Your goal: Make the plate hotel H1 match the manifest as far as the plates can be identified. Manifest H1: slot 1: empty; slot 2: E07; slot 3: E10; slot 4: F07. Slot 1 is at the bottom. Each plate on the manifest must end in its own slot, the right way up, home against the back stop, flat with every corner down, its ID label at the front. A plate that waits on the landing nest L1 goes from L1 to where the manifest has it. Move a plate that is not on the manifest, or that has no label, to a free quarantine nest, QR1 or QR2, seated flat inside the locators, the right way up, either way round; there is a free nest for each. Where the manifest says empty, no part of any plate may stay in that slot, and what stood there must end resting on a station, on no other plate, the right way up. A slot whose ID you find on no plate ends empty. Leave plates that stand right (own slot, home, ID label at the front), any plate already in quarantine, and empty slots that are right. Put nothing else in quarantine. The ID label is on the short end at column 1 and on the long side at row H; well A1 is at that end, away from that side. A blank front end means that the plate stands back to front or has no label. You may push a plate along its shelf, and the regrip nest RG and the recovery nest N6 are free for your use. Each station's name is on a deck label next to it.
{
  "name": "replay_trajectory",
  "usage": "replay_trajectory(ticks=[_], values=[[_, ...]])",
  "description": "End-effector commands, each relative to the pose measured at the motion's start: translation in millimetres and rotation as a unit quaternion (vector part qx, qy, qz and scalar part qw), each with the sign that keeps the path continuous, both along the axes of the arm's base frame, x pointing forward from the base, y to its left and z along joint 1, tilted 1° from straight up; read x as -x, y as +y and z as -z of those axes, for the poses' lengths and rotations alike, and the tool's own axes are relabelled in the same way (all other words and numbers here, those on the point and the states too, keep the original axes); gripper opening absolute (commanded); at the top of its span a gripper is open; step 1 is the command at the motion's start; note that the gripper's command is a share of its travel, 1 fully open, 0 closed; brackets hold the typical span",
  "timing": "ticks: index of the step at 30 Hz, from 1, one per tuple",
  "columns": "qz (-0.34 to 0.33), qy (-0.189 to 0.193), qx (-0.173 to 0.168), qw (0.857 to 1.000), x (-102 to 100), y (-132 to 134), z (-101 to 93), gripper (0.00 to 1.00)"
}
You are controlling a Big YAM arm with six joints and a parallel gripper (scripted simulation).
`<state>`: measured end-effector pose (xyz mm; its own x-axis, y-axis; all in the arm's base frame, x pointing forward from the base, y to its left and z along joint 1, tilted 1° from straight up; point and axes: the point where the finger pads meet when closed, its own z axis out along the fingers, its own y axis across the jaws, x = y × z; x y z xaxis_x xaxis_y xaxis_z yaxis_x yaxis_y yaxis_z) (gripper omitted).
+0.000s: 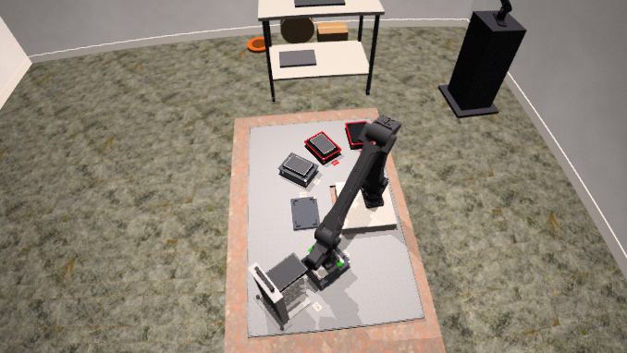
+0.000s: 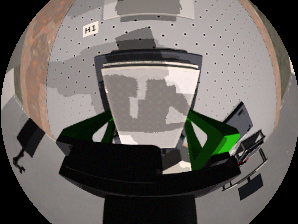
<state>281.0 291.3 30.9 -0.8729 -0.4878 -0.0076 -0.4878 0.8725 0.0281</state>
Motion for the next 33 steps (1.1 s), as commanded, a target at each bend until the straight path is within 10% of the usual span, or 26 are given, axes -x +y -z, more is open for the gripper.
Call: replay_trajectory(ticks=[1, 33], values=[[-0.001, -0.013, -0.012, 1.0, -9, 12, -8.9, 0.86], [-0.001, -0.025, -0.024, 0.999, -11, 20, -47.5, 0.86]])
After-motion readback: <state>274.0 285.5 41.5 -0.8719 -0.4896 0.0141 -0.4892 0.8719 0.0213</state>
